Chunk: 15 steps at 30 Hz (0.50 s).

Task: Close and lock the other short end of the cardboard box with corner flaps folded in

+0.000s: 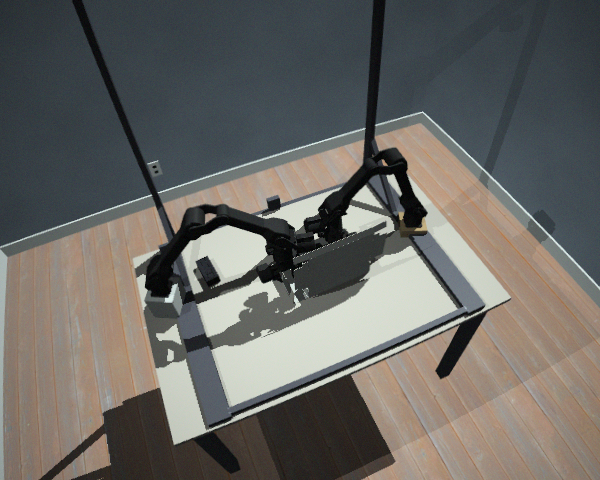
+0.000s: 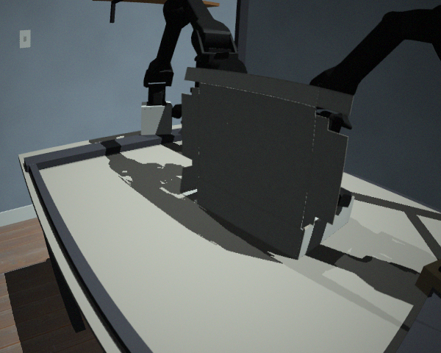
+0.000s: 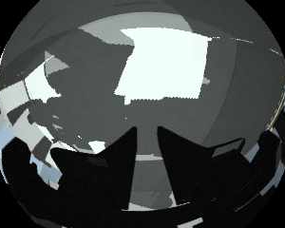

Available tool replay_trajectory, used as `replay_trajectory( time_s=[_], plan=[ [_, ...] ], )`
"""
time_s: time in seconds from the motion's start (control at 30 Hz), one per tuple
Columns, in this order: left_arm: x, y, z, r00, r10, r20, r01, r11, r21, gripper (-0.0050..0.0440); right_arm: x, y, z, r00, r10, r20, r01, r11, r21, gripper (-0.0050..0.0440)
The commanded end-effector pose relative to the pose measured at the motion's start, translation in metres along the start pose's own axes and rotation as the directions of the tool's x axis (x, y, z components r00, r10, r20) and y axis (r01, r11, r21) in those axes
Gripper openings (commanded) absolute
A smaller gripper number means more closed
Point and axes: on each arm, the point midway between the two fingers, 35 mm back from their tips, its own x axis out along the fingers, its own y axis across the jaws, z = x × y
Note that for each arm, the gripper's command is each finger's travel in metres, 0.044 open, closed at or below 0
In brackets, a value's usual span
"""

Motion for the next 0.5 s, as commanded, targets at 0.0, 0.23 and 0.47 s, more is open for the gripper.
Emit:
replay_trajectory(
  time_s=[0.0, 0.23, 0.47],
  plan=[
    [0.016, 0.001, 0.005, 1.000, -0.015, 0.001, 0.015, 1.000, -0.014, 0.0103, -0.004, -0.003, -0.001, 1.000, -0.020, -0.008, 0.020, 1.000, 0.004, 0.0195],
    [0.016, 0.001, 0.005, 1.000, -0.015, 0.000, 0.015, 1.000, -0.014, 0.0103, 0.008, -0.004, -0.002, 1.000, -0.020, -0.008, 0.020, 1.000, 0.004, 0.0195],
    [0.016, 0.001, 0.005, 1.000, -0.015, 0.000, 0.015, 1.000, -0.014, 0.0103, 0.019, -0.004, -0.002, 1.000, -0.020, -0.008, 0.020, 1.000, 0.004, 0.0195]
  ],
)
